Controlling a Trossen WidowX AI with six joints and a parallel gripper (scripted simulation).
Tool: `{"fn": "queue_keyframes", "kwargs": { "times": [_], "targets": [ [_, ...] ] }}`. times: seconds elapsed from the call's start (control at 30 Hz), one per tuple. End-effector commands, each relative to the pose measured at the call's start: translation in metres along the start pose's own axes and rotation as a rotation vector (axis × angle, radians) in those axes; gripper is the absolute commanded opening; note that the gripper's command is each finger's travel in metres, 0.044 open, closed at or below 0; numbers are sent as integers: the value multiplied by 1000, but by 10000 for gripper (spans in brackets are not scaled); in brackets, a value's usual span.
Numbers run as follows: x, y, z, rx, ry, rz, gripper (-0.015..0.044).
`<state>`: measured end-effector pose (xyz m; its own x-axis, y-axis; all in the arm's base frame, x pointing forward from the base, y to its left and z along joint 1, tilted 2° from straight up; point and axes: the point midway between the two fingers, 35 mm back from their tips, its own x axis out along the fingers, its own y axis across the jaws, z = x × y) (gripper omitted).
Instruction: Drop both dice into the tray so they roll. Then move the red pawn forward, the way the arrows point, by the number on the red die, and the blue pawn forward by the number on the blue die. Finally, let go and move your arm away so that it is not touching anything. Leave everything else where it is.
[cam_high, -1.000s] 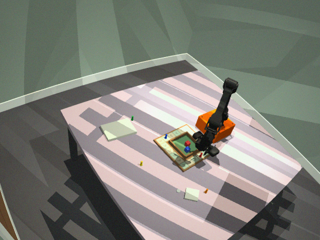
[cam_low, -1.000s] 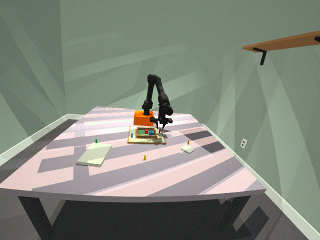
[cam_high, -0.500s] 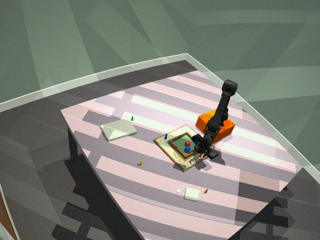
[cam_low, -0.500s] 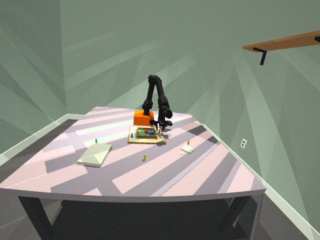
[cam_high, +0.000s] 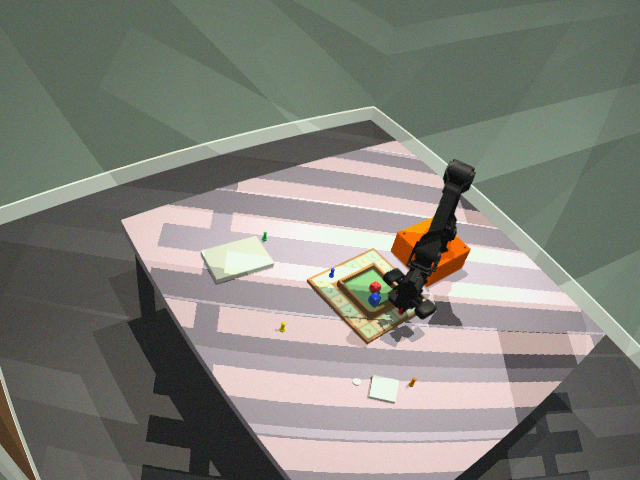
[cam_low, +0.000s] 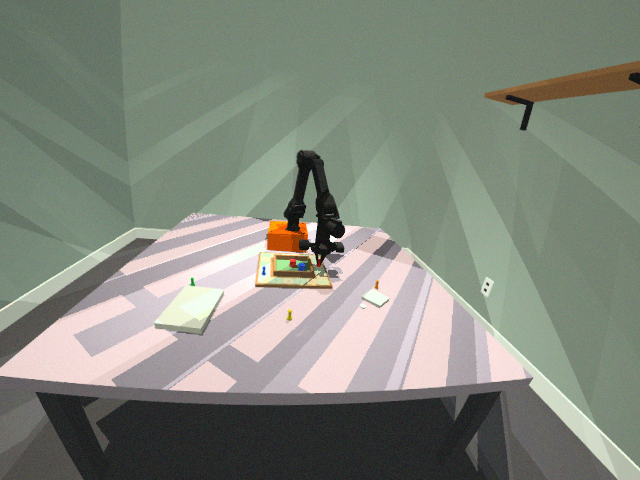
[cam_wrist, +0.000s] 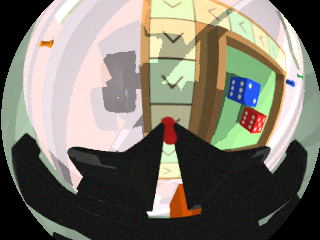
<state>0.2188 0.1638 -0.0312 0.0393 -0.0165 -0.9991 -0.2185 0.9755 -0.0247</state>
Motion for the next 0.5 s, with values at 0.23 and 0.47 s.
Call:
{"fn": "queue_keyframes", "kwargs": {
  "times": [0.23,0.47],
  "targets": [
    [-54,2,7,2,-1,2,0],
    [-108,-1,3,2,-1,2,0]
  ]
}}
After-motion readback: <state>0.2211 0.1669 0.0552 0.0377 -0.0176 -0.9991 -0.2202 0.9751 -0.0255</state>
